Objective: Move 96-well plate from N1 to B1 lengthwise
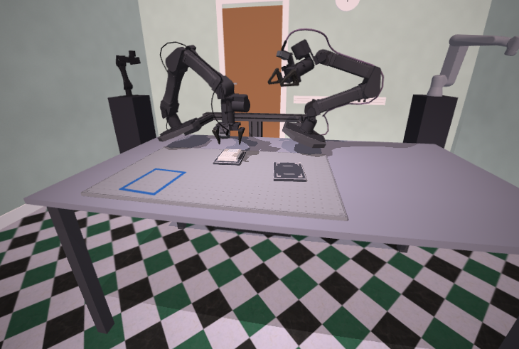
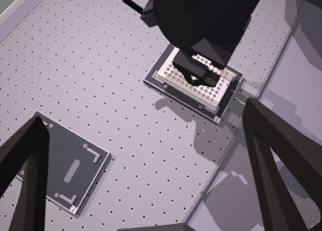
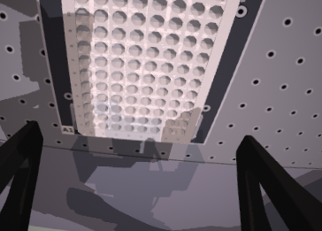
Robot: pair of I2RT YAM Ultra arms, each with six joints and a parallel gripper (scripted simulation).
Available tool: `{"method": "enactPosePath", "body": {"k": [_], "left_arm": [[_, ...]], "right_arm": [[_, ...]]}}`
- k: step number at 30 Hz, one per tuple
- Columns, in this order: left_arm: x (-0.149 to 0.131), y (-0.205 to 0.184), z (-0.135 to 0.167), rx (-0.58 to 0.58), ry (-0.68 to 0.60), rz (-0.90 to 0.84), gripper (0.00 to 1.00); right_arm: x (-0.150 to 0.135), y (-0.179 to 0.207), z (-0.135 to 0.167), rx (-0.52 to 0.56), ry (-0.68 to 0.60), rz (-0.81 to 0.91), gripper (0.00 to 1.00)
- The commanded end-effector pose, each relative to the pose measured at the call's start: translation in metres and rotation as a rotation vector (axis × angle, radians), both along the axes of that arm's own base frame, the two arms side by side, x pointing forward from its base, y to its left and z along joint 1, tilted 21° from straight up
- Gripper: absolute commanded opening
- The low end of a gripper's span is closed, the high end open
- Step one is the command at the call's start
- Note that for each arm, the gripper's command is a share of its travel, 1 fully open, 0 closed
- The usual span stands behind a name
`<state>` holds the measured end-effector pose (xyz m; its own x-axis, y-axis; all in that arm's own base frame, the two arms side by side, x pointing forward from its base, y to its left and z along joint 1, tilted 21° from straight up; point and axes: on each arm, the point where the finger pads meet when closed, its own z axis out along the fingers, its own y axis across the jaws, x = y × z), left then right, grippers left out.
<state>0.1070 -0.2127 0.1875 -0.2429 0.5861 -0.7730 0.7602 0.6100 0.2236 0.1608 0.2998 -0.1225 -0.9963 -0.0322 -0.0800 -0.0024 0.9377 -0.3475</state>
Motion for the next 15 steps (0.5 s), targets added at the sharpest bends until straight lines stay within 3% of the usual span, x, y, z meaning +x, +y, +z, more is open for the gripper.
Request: {"method": "enactPosePath", "body": {"k": [1,7,15], "left_arm": [[-0.015,0.012,-0.004,0.0,-0.027,-0.01,1.0],[-0.054,0.004,0.001,-0.036,-0.029,-0.193,1.0],[-0.059,0.001,0.001,-0.042,-0.022,-0.216,1.0]], "right_arm": [[0.004,0.004,0.004,0.002,-0.001,-0.026,1.0],[0.005,0.005,0.004,0.003,-0.002,-0.028,1.0],[0.007,0.007,0.001,0.013,-0.005,-0.021,1.0]]}}
